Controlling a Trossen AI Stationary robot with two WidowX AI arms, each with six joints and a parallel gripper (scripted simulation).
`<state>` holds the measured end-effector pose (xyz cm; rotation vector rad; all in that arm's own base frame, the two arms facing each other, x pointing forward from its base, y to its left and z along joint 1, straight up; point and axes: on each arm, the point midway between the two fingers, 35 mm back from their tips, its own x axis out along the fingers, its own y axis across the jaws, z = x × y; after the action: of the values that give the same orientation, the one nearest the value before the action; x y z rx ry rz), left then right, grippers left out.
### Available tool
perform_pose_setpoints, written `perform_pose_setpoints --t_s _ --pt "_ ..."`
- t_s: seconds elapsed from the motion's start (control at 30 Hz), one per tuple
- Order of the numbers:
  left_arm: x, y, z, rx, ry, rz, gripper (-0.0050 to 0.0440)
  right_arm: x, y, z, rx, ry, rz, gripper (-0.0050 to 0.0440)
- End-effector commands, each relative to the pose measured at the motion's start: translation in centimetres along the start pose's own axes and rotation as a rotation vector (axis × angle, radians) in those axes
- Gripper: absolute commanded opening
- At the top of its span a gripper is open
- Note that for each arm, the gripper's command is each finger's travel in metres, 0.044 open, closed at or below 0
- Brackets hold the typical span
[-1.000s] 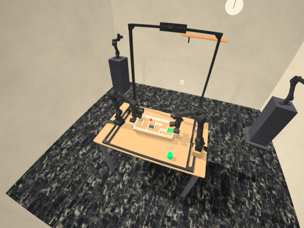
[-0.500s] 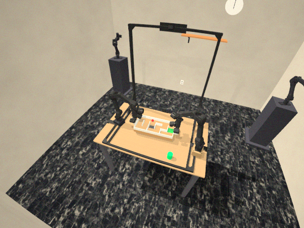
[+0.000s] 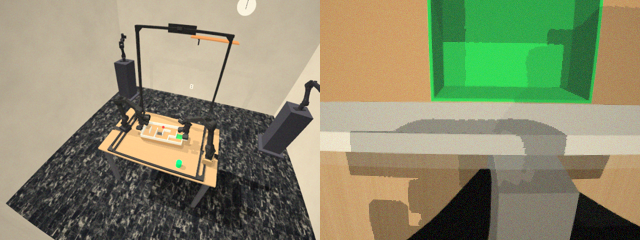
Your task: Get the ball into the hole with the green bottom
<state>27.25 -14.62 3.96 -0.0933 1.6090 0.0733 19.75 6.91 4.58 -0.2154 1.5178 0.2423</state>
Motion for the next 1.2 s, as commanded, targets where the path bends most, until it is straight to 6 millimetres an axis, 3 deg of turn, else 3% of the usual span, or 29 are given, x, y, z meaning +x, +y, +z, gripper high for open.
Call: perform_pose_setpoints --t_s 0.0,0.53,1.0,1.17 --pt "0.3 -0.1 0.0 -0.001 -0.018 0.004 0.0020 -0.4 0.1 0.0 -0.001 0.020 -0.005 0.0020" --pt "2.1 -0.2 -0.2 -0.001 -0.092 0.019 0.0020 -2.2 0.2 0.4 -0.001 0.094 -0.020 0.0020" --pt "-0.4 -0.1 0.1 -0.001 0.008 -0.002 0.0020 0.3 0.0 -0.1 -0.001 -0.006 0.002 0.0020" --pt "-0.4 -0.1 0.1 -0.001 0.009 -0.006 0.0020 0.3 0.0 -0.1 -0.001 -0.007 0.006 0.0020"
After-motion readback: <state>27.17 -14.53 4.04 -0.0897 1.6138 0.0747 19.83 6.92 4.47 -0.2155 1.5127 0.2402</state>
